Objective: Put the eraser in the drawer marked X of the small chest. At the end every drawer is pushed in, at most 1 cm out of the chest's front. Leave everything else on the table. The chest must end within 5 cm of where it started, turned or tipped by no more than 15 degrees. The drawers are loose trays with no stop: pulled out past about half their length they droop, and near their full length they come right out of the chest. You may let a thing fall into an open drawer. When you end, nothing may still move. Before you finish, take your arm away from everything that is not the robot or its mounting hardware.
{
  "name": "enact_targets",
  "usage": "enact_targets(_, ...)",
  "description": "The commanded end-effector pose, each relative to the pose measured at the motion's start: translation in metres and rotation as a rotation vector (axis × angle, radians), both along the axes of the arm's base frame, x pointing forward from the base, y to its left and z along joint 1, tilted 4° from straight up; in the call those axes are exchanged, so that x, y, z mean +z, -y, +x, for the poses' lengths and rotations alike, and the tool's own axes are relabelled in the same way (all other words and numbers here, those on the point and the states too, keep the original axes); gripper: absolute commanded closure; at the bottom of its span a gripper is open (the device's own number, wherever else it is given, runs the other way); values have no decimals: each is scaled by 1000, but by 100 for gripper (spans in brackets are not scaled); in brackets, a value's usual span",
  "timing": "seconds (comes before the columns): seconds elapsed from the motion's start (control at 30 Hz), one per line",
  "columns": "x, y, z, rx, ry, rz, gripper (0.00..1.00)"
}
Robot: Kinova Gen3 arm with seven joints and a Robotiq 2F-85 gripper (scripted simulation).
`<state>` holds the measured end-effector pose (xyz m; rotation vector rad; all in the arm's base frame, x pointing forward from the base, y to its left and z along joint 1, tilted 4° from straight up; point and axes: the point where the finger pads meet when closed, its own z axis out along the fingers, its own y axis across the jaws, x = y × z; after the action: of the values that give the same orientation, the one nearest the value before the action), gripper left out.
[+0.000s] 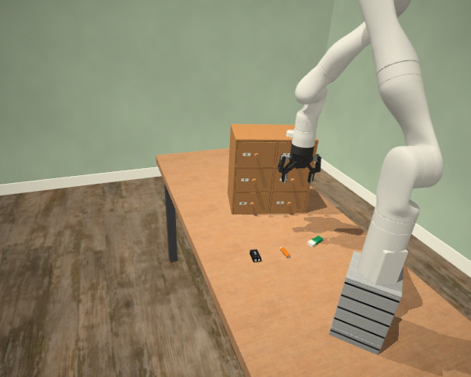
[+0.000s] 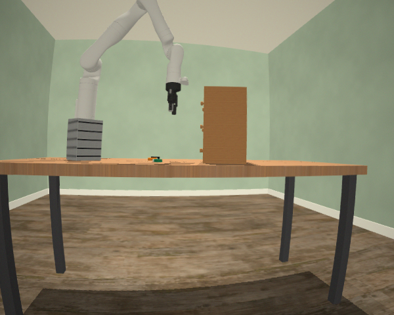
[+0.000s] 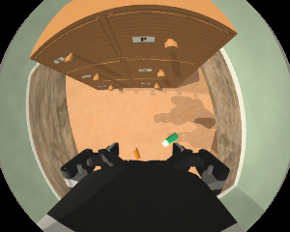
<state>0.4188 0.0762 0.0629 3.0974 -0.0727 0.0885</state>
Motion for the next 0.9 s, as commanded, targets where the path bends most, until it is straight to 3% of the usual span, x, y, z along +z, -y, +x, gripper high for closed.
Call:
enact_targets(0.0,1,0,1,-1,2,0,0)
enact_targets(0.87,-1,0,2,0,22,0,0)
